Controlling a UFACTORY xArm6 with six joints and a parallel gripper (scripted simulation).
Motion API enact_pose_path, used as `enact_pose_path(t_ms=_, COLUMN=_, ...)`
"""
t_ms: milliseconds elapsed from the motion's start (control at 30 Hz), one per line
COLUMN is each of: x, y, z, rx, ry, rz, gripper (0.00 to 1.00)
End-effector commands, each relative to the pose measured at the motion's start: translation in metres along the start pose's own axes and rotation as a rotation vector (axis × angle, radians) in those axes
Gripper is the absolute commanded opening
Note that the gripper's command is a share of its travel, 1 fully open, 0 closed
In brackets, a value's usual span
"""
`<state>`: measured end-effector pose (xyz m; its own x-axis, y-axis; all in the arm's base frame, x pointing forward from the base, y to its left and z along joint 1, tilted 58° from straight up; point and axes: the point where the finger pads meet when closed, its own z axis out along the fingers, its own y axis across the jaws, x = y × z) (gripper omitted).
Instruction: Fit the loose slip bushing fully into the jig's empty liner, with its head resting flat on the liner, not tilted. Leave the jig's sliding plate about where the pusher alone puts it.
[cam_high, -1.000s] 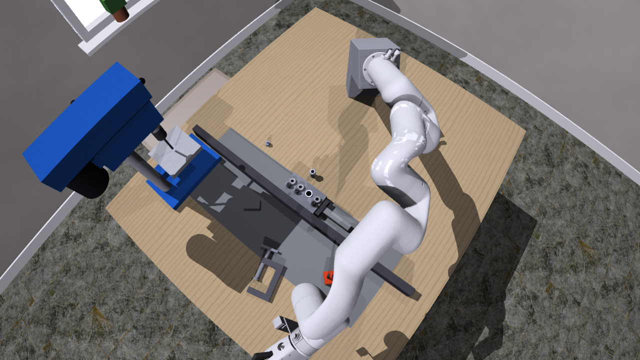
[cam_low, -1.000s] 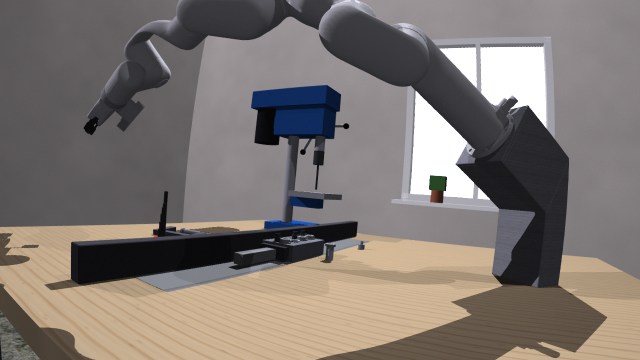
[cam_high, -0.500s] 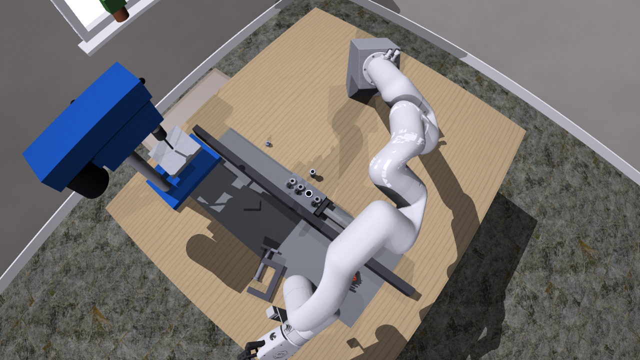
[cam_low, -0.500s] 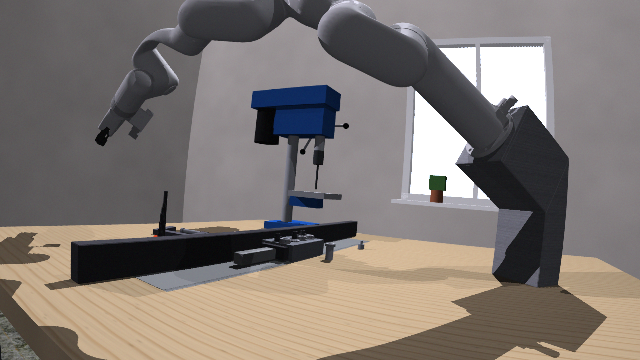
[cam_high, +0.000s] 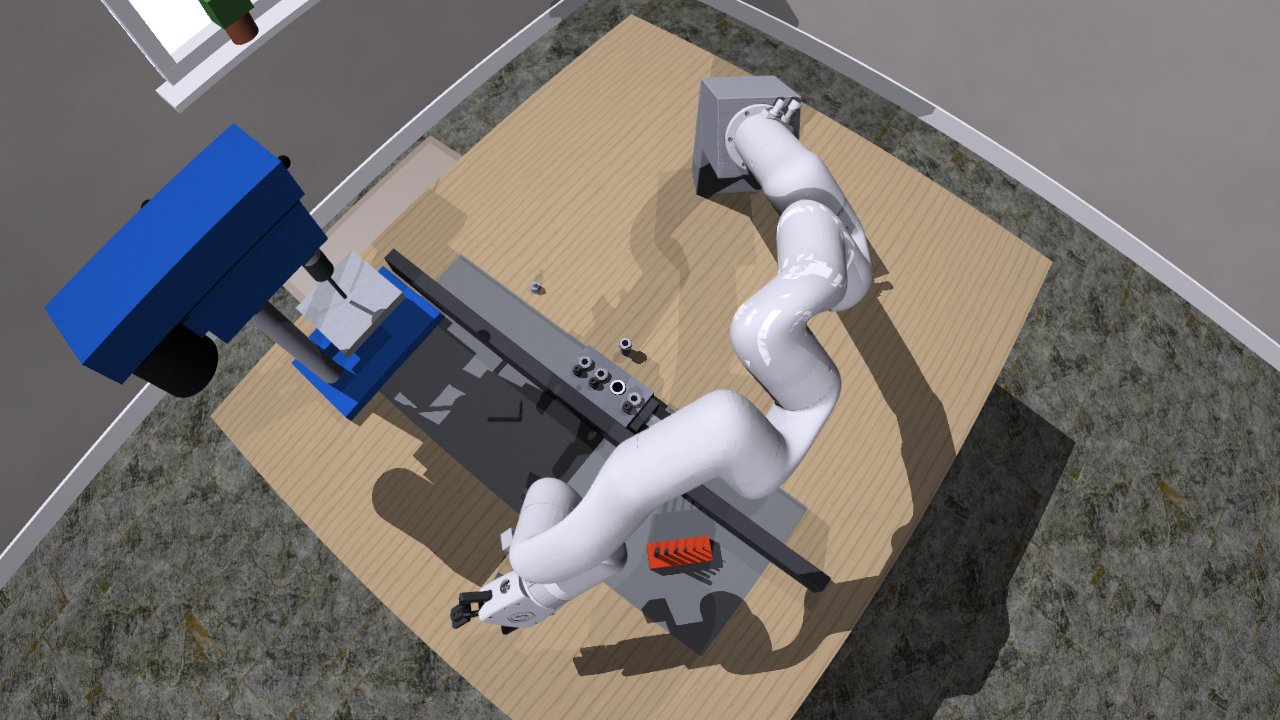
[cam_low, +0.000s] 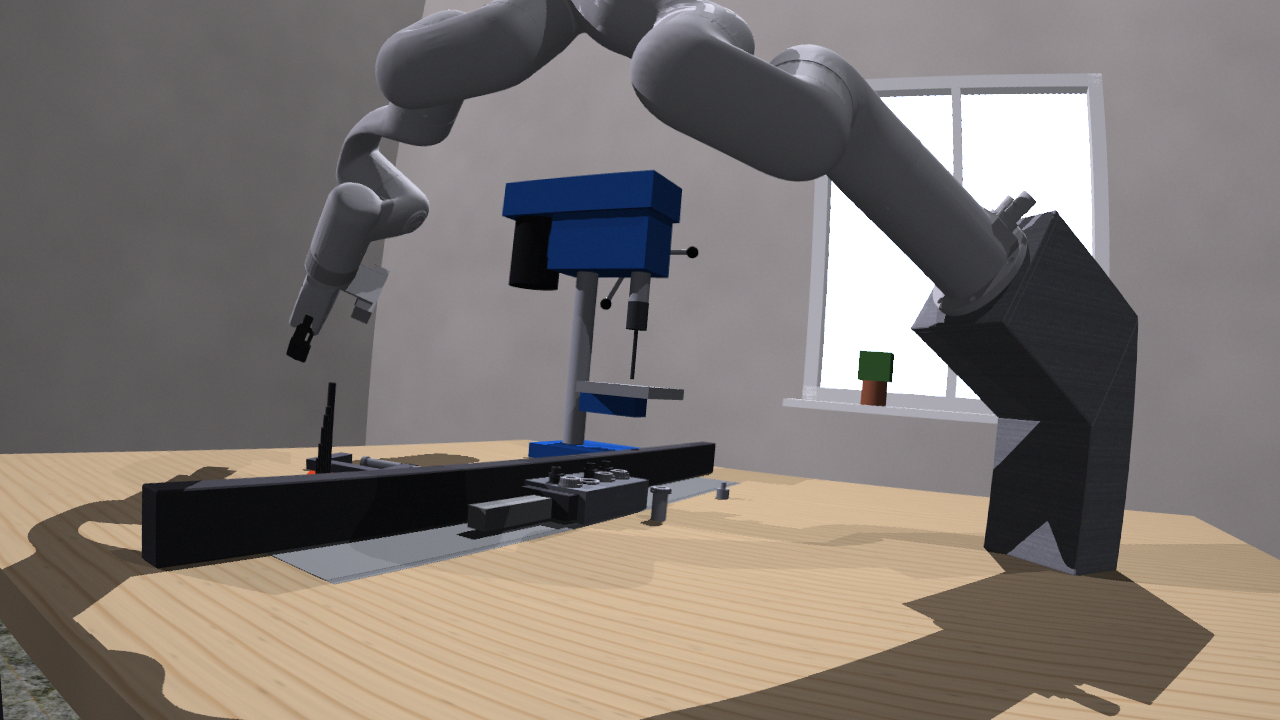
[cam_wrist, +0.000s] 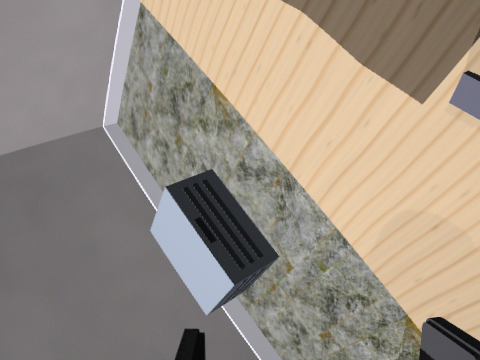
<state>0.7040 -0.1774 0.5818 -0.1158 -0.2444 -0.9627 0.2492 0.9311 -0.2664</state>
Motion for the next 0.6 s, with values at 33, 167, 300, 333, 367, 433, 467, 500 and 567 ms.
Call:
enact_pose_path(t_ms=33, x=0.090, y=0.007, z=-0.005, rx=-0.115, ry=0.177, rz=-0.004, gripper=1.00)
enact_pose_path(t_ms=167, x=0.129, y=0.009, z=-0.008, rx=-0.115, ry=0.177, rz=-0.004, gripper=1.00)
enact_pose_path(t_ms=300, x=0.129, y=0.009, z=-0.008, rx=-0.115, ry=0.177, rz=-0.004, gripper=1.00)
enact_pose_path(t_ms=333, x=0.129, y=0.009, z=-0.008, rx=-0.115, ry=0.177, rz=-0.004, gripper=1.00)
enact_pose_path(t_ms=367, x=0.129, y=0.009, z=-0.008, rx=-0.115, ry=0.177, rz=-0.004, gripper=1.00)
enact_pose_path(t_ms=433, x=0.129, y=0.009, z=-0.008, rx=-0.115, ry=0.177, rz=-0.004, gripper=1.00)
enact_pose_path(t_ms=467, x=0.129, y=0.009, z=-0.008, rx=-0.115, ry=0.177, rz=-0.004, gripper=1.00)
enact_pose_path(t_ms=500, x=0.176, y=0.014, z=-0.018, rx=-0.165, ry=0.243, rz=0.010, gripper=1.00)
enact_pose_path(t_ms=567, x=0.204, y=0.018, z=-0.028, rx=-0.216, ry=0.308, rz=0.031, gripper=1.00)
